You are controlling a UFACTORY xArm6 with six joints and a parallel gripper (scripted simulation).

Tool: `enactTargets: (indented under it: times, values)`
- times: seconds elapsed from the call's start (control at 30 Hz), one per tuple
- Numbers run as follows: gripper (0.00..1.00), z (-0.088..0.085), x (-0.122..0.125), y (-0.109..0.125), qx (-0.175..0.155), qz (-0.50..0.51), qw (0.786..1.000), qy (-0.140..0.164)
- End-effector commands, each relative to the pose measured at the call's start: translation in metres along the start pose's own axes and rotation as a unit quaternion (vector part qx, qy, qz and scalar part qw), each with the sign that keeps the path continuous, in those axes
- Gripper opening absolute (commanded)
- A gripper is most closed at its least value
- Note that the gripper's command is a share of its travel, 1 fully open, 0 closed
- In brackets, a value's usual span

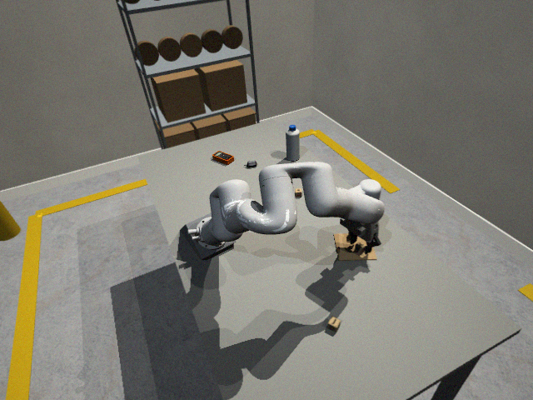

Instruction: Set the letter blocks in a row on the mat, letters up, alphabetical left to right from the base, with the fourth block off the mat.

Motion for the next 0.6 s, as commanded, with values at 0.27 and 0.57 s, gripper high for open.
enactTargets:
  times: [0.27,0.57]
  values:
    - [0.69,0.0095,-0.0005,0.0005,-0.001,0.0,1.0,0.0]
    - [0.69,0.0095,-0.0005,0.0005,-0.001,0.0,1.0,0.0]
Point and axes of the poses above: the point where the finger pads meet when closed, its own z axis out along the fingers, its own x axis across the jaws, y = z × x, the point moved 10 cm from there along -z, back along the fingers
